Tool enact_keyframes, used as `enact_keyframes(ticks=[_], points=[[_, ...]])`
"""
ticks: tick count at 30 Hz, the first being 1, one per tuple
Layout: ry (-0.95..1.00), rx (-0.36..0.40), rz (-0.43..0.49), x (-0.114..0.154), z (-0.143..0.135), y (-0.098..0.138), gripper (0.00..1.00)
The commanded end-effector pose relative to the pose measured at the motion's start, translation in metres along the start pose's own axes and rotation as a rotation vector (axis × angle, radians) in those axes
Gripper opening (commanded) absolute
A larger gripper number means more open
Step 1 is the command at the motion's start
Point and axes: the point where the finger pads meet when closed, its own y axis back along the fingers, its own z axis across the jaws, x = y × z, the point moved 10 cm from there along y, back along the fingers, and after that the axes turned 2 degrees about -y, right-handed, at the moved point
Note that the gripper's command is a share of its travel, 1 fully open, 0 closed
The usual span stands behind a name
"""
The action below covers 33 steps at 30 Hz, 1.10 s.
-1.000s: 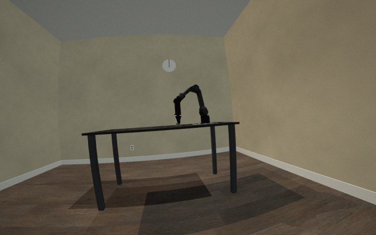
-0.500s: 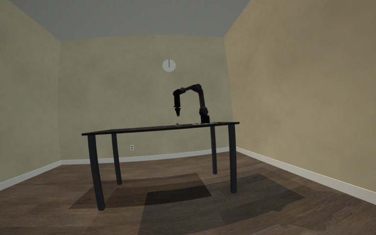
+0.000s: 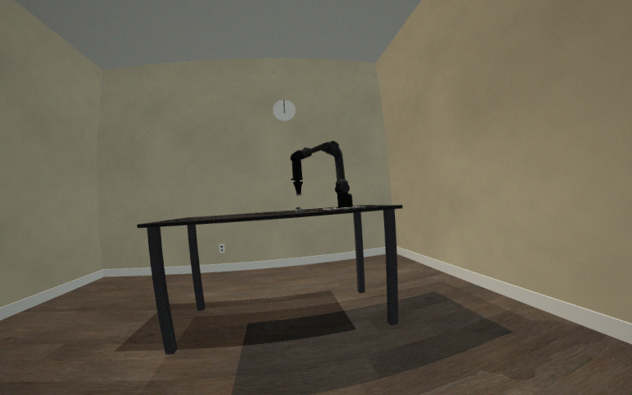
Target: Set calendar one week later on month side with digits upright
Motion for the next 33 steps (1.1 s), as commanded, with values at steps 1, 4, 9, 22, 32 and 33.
enact_keyframes(ticks=[1,4,9,22,32,33], points=[[0.001,0.0,0.0,0.0,-0.038,0.004,0.33],[0.001,-0.001,-0.005,0.001,-0.056,0.007,0.33],[0.001,0.0,-0.001,0.001,-0.056,0.005,0.33],[0.002,-0.002,0.004,0.001,-0.056,-0.001,0.33],[0.002,-0.001,0.004,0.001,-0.056,-0.026,0.33],[0.002,-0.001,0.004,0.001,-0.056,-0.031,0.33]])
